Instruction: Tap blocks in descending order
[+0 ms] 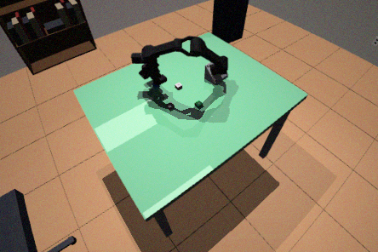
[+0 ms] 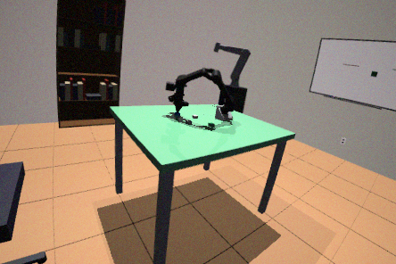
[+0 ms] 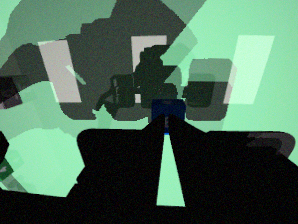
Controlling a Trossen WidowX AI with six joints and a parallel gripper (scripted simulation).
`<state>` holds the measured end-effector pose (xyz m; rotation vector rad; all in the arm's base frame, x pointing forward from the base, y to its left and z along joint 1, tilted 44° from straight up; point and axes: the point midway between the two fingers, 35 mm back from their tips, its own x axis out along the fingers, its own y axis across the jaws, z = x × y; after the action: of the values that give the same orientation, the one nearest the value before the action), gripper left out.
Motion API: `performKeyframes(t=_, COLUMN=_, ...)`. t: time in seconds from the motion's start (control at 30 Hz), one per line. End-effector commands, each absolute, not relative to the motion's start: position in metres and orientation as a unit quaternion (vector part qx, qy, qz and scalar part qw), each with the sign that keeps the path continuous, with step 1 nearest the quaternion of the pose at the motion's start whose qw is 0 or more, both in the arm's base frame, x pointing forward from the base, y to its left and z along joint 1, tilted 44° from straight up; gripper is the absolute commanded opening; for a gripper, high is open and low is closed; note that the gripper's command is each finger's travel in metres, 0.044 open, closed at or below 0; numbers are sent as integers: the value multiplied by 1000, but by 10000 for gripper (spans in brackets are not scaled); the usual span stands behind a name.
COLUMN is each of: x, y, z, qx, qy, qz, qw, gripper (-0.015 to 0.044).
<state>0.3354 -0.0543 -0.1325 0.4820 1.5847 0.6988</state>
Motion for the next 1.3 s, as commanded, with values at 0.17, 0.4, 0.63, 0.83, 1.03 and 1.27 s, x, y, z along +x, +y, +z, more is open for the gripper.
performKeyframes(t=0.17, x=338, y=-72, z=-113, qx=214, qy=691, qz=303, qw=620, gripper=20)
performKeyframes(t=0.4, x=347, y=-105, z=-79, qx=213, qy=691, qz=302, qw=621, gripper=20)
performKeyframes(t=0.63, x=349, y=-127, z=-54, qx=213, qy=692, qz=302, qw=620, gripper=20)
performKeyframes(t=0.83, x=337, y=-122, z=-41, qx=216, qy=693, qz=300, qw=619, gripper=20)
performKeyframes(t=1.03, x=296, y=-101, z=-8, qx=224, qy=696, qz=294, qw=616, gripper=20)
performKeyframes(t=1.27, x=246, y=-75, z=15, qx=217, qy=694, qz=301, qw=617, gripper=20)
